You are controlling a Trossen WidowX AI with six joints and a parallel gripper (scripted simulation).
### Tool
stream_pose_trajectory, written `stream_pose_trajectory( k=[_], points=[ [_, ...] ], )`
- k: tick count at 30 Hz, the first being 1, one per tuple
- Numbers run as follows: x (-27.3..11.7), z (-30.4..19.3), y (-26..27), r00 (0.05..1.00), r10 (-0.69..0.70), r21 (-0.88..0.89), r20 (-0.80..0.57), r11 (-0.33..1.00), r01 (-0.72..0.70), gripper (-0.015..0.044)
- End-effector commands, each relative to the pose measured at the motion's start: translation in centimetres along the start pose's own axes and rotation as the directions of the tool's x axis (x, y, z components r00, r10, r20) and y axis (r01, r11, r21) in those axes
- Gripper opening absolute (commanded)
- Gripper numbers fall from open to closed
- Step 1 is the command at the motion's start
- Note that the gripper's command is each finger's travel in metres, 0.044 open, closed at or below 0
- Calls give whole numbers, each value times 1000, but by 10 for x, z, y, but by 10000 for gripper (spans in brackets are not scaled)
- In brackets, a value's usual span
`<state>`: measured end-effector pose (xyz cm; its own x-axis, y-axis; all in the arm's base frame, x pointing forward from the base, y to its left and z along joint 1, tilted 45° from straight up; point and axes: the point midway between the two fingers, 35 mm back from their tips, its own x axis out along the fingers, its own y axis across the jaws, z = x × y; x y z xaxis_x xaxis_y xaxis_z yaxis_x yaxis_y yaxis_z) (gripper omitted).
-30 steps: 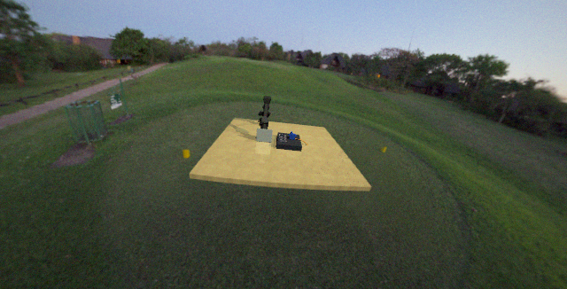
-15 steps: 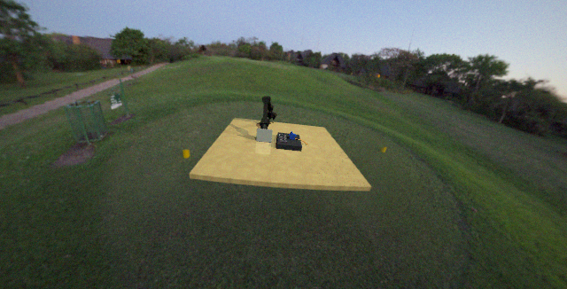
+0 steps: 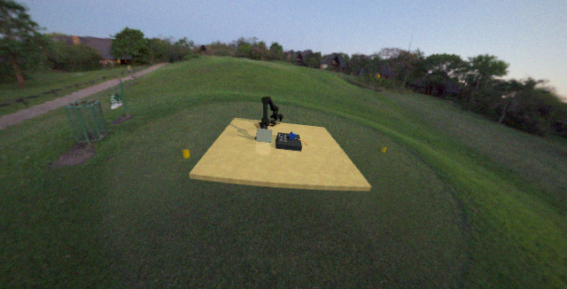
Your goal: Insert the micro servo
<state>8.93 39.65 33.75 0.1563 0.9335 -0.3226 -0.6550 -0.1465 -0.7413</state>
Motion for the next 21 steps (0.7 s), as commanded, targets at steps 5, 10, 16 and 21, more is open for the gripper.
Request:
stream_pose_trajectory(
  k=[5, 10, 16, 21],
  points=[
    [5, -44, -11, 995, 4, 64, -99, 998, 3, 440],
    [6, -81, -15, 983, 26, 124, -182, 992, -4, 440],
    [3, -120, -16, 962, 49, 189, -268, 982, 2, 440],
    [1, -152, -15, 941, 87, 259, -328, 966, 0, 440]
  ],
)
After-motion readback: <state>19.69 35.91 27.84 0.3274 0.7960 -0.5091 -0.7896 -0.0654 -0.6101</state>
